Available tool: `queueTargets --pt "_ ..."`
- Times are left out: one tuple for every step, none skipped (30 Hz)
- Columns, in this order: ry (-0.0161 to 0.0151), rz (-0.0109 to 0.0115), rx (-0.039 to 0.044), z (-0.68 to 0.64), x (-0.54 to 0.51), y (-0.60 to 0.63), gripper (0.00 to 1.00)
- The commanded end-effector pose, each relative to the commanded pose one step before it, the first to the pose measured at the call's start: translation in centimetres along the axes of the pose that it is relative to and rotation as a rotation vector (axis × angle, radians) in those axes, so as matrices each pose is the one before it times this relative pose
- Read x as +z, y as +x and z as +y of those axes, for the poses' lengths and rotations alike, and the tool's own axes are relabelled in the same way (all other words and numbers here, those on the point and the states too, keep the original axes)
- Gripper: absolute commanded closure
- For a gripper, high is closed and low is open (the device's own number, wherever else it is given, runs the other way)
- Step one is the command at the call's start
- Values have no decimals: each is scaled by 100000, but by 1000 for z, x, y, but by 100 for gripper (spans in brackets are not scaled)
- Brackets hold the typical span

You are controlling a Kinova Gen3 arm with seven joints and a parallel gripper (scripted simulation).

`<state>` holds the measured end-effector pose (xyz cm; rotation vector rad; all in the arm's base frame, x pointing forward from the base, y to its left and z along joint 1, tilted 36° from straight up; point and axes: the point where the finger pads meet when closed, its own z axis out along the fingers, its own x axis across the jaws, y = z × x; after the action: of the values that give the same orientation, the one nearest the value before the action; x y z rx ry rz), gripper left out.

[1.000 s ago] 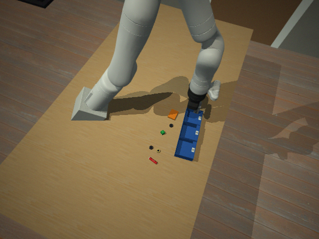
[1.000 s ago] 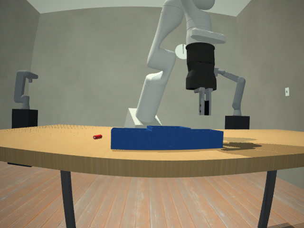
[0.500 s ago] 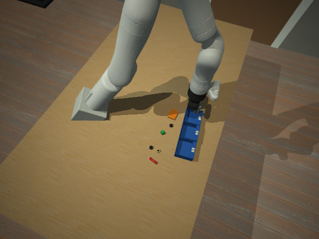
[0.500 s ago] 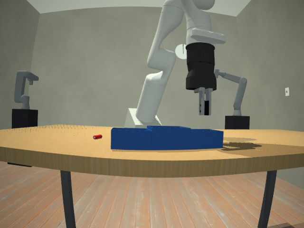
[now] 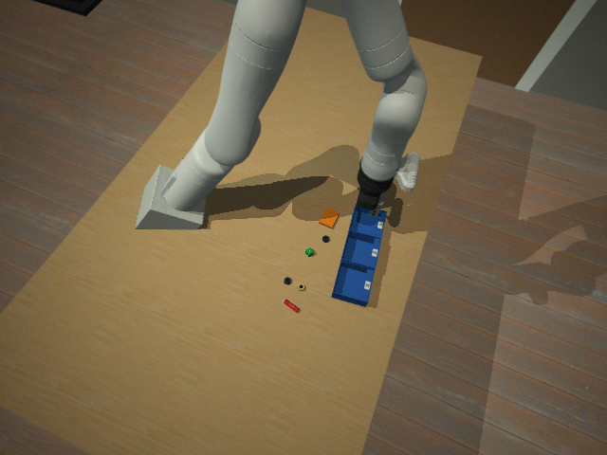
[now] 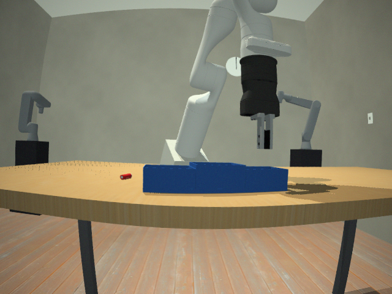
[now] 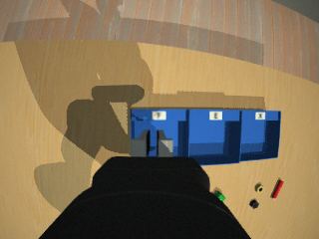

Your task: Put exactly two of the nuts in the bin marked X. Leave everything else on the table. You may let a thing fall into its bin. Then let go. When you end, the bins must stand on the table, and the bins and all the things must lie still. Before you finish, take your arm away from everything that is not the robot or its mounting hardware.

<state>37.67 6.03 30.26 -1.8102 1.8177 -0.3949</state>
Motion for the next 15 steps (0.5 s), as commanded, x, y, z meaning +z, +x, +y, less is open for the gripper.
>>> queueTargets --pt "274 -64 204 -37 749 -80 69" --pt "-5 -91 102 4 266 -35 69" --pt "-5 -82 109 4 266 -31 69" --pt "-4 -57 89 3 266 -21 69" --pt "0 0 0 0 0 0 69" --pt "0 0 0 0 0 0 69" --pt "11 134 -268 -4 264 54 69" --pt "-7 -58 82 5 266 -25 69" --pt "-6 -58 110 4 266 -23 69" --pt "-3 -20 62 3 266 -7 69" --pt "-2 19 -33 2 265 6 69" --pt "-1 22 -58 2 265 6 69" --pt "-1 6 5 2 265 2 69" --pt "-1 -3 40 2 265 0 69" --pt "-1 2 10 2 266 1 69"
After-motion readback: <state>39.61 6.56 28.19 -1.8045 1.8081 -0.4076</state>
